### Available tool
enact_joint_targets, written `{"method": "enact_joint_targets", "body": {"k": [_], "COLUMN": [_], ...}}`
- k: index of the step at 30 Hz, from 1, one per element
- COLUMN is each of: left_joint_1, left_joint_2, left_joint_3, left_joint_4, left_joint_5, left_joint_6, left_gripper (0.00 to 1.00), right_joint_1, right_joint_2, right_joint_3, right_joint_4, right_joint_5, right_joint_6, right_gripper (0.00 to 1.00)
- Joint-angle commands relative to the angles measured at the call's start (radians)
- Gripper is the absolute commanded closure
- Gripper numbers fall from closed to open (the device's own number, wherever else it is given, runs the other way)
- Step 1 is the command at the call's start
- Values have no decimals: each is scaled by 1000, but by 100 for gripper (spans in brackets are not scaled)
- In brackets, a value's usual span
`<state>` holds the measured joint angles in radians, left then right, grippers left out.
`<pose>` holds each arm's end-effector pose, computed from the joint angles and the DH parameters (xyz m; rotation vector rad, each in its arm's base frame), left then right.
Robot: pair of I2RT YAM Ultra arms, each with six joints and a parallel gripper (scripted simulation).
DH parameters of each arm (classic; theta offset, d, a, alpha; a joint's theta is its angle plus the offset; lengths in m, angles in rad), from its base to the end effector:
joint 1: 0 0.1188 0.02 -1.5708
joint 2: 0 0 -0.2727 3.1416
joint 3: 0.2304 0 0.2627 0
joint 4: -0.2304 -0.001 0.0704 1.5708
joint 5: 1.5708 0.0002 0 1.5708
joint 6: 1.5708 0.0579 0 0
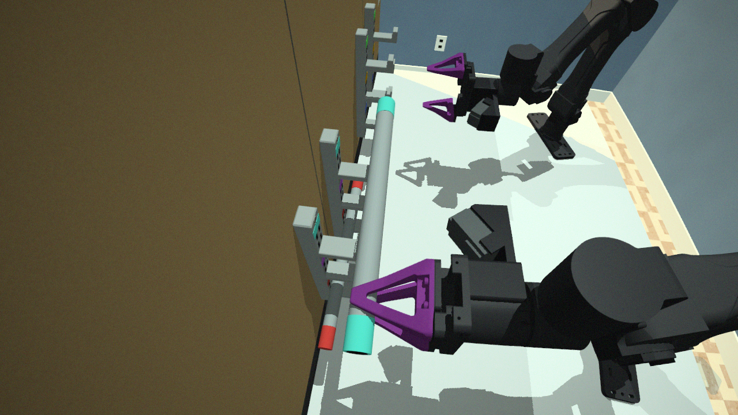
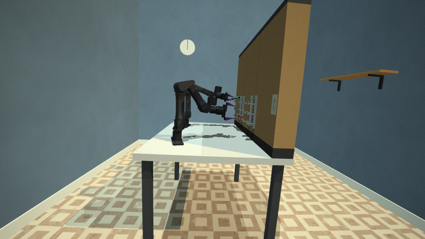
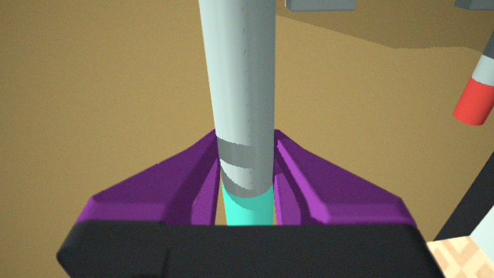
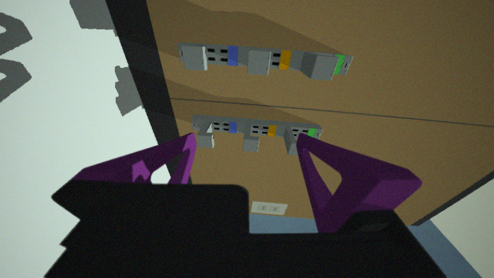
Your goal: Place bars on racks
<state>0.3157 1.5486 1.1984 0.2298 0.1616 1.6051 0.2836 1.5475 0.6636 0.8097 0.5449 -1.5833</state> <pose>0.3841 0.1167 0.3445 1.2261 1.4083 1.2662 0.3363 0.0678 0.2226 -1.1581 1.4332 -1.3987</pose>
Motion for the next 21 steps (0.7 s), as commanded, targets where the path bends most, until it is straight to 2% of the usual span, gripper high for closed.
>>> {"method": "enact_joint_targets", "body": {"k": [1, 21], "left_joint_1": [-13, -20], "left_joint_2": [3, 59], "left_joint_3": [54, 144], "left_joint_4": [71, 39], "left_joint_5": [-3, -10], "left_joint_6": [-34, -34], "left_gripper": [100, 100], "right_joint_1": [-9, -9], "right_joint_2": [-35, -35], "right_joint_3": [2, 2], "right_joint_4": [36, 36], "right_joint_5": [-4, -4], "right_joint_6": [10, 10], "right_gripper": [0, 0]}}
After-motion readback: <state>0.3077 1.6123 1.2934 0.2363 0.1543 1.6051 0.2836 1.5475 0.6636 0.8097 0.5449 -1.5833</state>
